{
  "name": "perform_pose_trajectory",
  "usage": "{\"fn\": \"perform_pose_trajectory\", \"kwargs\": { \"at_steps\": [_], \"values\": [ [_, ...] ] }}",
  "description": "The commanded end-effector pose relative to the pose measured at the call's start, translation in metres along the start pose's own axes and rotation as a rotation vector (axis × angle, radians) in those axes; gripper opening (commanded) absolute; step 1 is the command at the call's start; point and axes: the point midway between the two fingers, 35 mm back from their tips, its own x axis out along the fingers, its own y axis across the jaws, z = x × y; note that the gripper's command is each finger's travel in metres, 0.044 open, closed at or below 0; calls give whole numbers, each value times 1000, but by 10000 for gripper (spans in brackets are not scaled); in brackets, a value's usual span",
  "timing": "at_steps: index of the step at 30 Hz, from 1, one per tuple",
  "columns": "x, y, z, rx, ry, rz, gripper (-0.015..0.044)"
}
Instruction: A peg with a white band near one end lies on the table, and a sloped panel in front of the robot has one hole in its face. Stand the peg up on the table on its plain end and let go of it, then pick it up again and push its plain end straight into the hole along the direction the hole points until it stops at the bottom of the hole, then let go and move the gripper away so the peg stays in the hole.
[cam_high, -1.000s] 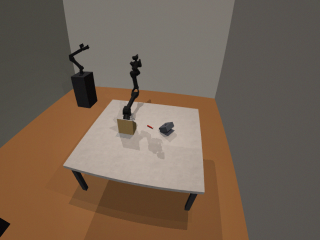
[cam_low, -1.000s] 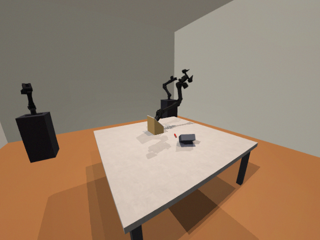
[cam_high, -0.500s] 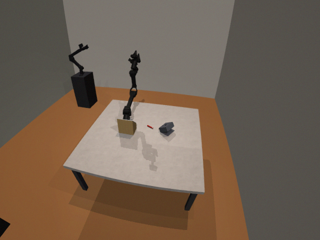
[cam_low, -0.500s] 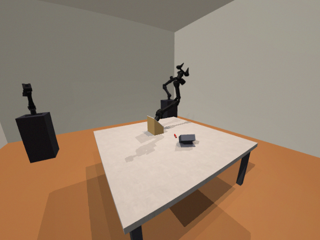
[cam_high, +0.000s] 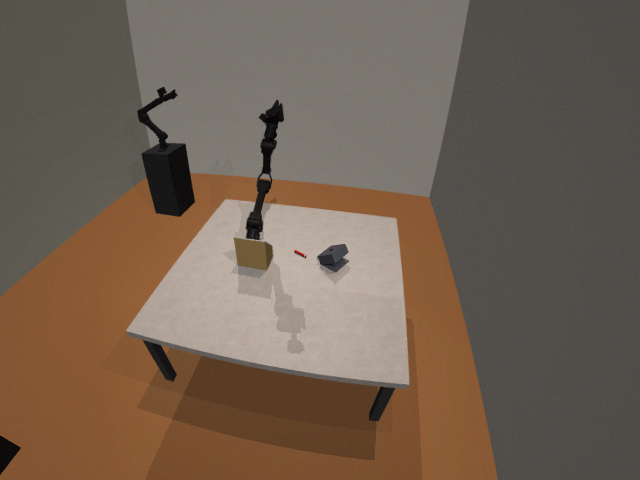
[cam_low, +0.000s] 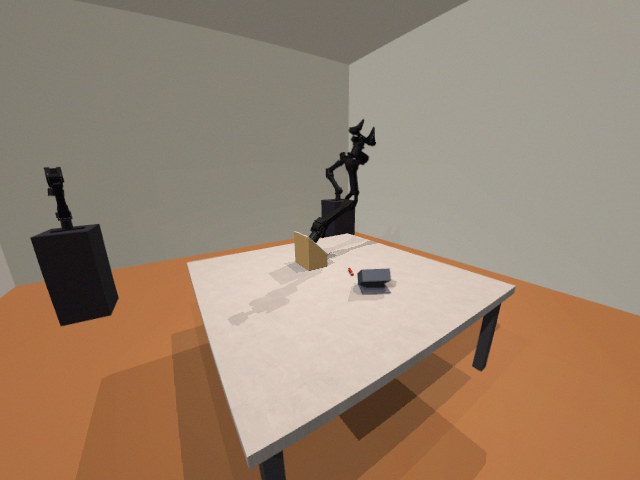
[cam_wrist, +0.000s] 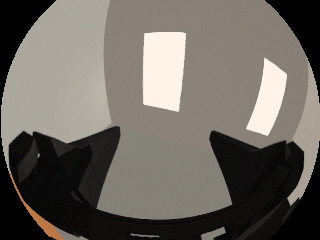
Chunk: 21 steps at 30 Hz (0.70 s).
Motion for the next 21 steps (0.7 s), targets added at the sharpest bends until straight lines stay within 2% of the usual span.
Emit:
{"fn": "perform_pose_trajectory", "kwargs": {
  "at_steps": [1,10,21],
  "values": [
    [-1,-26,-17,19,50,-67,440],
    [-13,-84,-71,63,202,-229,440],
    [-52,-147,-151,87,429,-431,440]
  ]
}}
